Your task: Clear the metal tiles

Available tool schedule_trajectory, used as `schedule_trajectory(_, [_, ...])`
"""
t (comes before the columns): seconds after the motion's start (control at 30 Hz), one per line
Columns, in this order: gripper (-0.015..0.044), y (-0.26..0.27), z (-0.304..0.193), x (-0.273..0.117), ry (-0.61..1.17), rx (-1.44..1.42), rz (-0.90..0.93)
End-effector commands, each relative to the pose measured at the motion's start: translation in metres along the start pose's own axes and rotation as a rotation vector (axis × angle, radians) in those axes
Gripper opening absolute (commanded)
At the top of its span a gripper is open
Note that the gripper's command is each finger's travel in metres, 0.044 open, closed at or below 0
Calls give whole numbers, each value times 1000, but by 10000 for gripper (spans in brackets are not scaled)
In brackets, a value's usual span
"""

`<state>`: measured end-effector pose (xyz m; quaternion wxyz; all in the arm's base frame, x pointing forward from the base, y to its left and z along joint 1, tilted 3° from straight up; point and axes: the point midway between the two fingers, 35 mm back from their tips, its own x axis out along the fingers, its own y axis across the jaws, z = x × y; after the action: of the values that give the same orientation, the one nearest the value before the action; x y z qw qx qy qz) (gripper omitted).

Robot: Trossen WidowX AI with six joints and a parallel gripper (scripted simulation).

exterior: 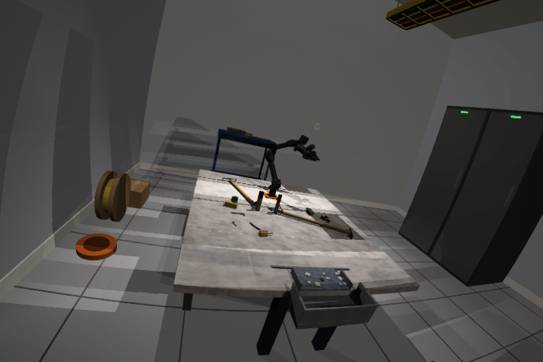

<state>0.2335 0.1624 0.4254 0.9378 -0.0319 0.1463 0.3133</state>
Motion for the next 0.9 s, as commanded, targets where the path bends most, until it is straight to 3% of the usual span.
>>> schedule_trajectory(0.0, [440,-10,-4,-14,29,8,-46])
schedule_trajectory(0.23, [440,-26,-18,-41,104,37,-124])
schedule_trajectory(0.87, [440,-27,-18,-41,106,38,-126])
